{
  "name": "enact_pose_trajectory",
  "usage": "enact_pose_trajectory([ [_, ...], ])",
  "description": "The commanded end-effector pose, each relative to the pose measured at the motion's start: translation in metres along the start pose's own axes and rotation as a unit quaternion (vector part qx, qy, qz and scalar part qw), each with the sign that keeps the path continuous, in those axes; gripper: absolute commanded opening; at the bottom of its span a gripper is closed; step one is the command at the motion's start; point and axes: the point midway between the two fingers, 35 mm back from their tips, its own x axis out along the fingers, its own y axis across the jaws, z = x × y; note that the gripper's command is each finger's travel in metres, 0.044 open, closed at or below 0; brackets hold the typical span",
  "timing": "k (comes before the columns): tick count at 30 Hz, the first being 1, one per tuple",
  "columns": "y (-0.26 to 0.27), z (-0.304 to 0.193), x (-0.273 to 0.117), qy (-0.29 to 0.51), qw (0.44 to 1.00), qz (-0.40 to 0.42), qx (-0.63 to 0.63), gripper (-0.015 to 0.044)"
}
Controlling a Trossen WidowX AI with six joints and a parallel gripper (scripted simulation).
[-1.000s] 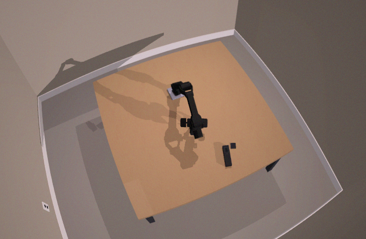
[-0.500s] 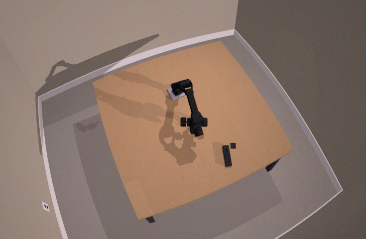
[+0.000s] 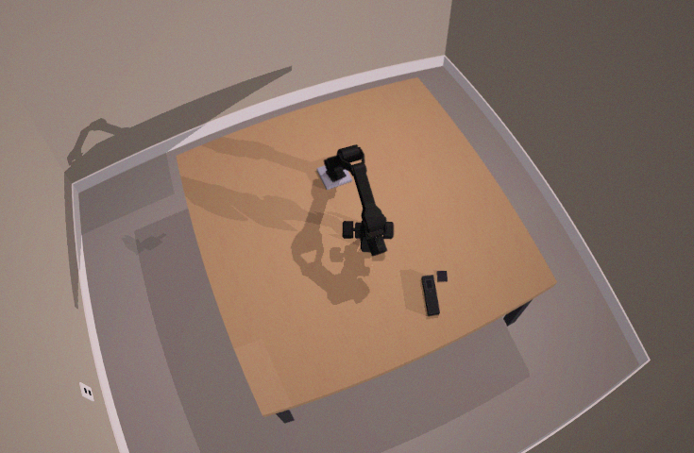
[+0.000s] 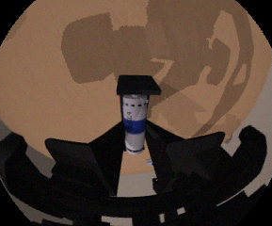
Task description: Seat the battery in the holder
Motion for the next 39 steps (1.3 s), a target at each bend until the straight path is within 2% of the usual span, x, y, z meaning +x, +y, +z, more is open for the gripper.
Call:
enact_pose_trajectory([
  [1, -0.0001, 0.0046, -0.0009, -0.022, 1.0, -0.002, 0.001, 0.0076],
  [39, 0.0002, 0.0001, 0.0069, -0.114, 0.993, -0.002, 0.009, 0.0076],
])
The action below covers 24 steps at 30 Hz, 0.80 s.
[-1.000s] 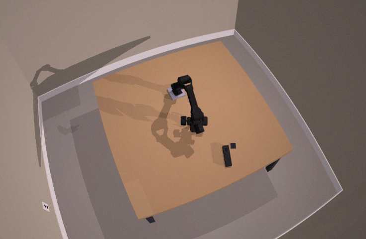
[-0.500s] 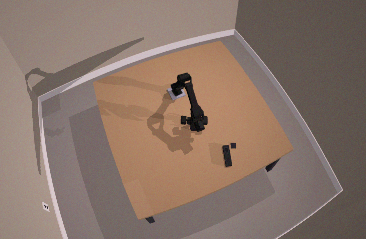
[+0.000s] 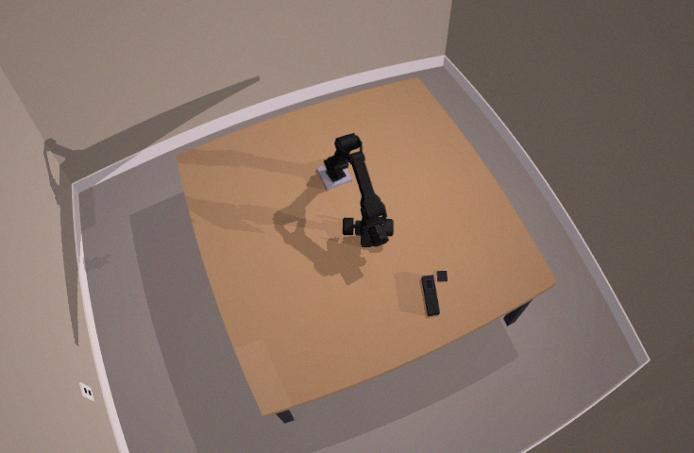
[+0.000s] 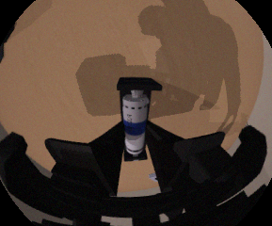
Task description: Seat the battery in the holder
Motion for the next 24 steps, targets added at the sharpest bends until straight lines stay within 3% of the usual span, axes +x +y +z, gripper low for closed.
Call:
enact_pose_trajectory([
  [1, -0.0008, 0.0038, -0.0012, -0.021, 1.0, -0.002, 0.004, 0.0076],
  [24, -0.0012, -0.0015, 0.0024, -0.04, 0.999, 0.004, 0.007, 0.0076],
])
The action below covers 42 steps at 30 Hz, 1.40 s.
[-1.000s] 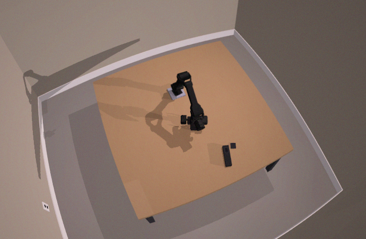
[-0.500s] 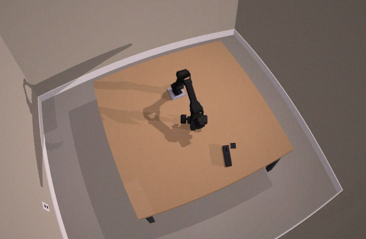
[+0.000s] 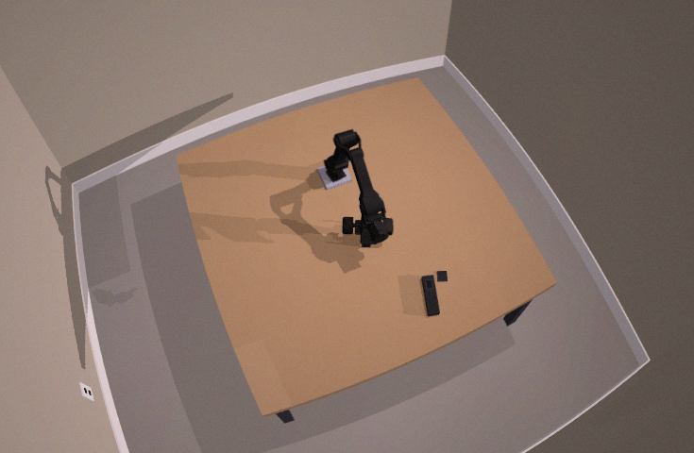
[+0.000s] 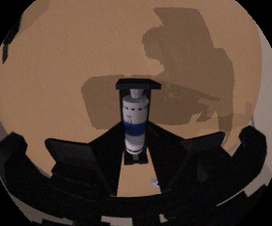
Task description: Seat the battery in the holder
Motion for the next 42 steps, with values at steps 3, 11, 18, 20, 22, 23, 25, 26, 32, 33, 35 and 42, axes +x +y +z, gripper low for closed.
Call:
enact_pose_trajectory([
  [3, -0.001, -0.003, 0.0, -0.005, 1.0, -0.001, 0.003, 0.0076],
  [11, -0.001, -0.01, 0.001, -0.004, 1.0, 0.0, 0.003, 0.0076],
  [18, -0.001, -0.011, 0.001, -0.005, 1.0, 0.0, 0.003, 0.0076],
  [20, -0.001, -0.011, 0.001, -0.005, 1.0, 0.0, 0.003, 0.0076],
  [22, -0.001, -0.011, 0.001, -0.005, 1.0, 0.0, 0.003, 0.0076],
  [23, -0.001, -0.011, 0.001, -0.005, 1.0, 0.0, 0.003, 0.0076],
  [25, -0.001, -0.011, 0.001, -0.005, 1.0, 0.0, 0.003, 0.0076],
  [26, -0.001, -0.011, 0.001, -0.005, 1.0, 0.0, 0.003, 0.0103],
  [32, -0.001, -0.011, 0.0, -0.005, 1.0, 0.0, 0.002, 0.0178],
  [33, -0.001, -0.011, -0.001, -0.005, 1.0, 0.0, 0.002, 0.0178],
  [35, -0.001, -0.012, -0.005, -0.005, 1.0, 0.0, 0.002, 0.0178],
  [42, -0.001, -0.012, -0.013, -0.005, 1.0, 0.0, 0.0, 0.0178],
])
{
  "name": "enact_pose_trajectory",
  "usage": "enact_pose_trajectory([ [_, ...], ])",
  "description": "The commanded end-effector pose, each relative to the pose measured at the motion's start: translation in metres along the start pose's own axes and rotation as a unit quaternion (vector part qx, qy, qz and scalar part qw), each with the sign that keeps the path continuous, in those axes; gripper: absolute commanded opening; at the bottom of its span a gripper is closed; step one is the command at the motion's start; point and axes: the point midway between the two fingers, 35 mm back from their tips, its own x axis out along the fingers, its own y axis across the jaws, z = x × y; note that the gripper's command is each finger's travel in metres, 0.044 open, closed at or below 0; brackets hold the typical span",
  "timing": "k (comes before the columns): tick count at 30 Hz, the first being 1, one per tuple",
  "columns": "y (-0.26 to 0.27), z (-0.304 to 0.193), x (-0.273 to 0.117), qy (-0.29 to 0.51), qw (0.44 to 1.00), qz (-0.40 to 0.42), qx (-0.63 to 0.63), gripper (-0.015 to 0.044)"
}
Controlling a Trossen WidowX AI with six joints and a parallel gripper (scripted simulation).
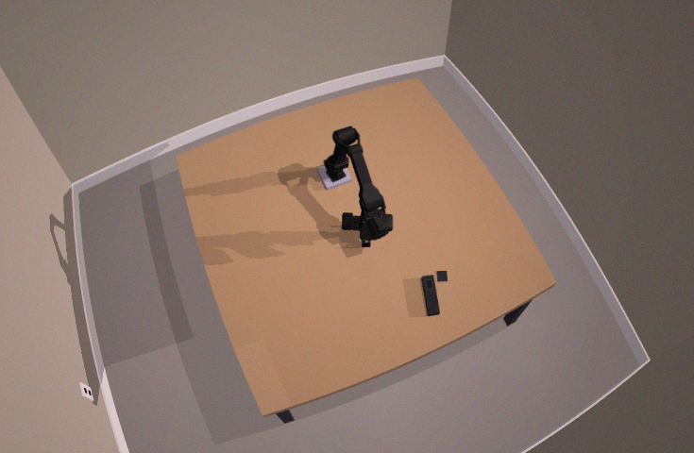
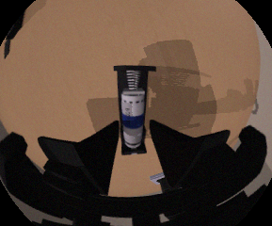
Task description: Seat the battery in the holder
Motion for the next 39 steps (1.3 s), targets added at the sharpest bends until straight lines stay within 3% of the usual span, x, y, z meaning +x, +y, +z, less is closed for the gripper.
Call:
enact_pose_trajectory([
  [1, 0.001, 0.001, -0.006, -0.006, 1.0, 0.003, 0.0, 0.0178],
  [6, 0.001, 0.001, -0.006, -0.006, 1.0, 0.003, 0.0, 0.0178],
  [16, -0.003, -0.009, -0.075, -0.006, 1.0, 0.003, 0.0, 0.044],
  [39, -0.003, -0.01, -0.08, -0.006, 1.0, 0.003, 0.0, 0.044],
])
